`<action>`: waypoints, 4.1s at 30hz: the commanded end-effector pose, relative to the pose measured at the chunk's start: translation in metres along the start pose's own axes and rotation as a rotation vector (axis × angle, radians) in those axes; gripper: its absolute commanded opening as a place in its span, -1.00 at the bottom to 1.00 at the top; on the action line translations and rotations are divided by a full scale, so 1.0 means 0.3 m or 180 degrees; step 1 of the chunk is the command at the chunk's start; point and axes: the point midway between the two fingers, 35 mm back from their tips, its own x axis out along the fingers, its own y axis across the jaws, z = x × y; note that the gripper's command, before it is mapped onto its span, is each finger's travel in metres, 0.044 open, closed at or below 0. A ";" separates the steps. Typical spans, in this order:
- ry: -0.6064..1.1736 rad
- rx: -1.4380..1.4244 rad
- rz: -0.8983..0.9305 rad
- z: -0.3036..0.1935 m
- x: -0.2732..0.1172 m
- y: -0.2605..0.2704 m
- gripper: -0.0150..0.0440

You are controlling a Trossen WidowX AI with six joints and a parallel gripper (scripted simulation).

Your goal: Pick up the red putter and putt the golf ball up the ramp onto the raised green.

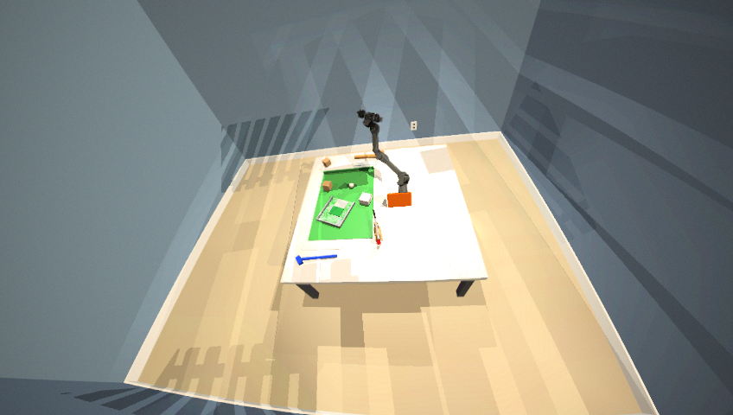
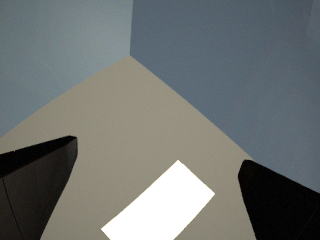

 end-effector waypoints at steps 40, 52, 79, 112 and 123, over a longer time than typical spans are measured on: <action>-0.0685 -0.6489 -0.0028 -0.256 0.522 -1.054 1.00; -0.0925 -0.7575 -0.0980 0.058 0.800 -1.187 1.00; 0.0827 -0.8488 -0.6453 1.356 0.881 -1.290 1.00; 0.4322 -0.5521 -0.8246 1.969 0.269 -1.290 1.00; 0.4320 -0.5519 -0.8250 2.031 0.220 -1.290 1.00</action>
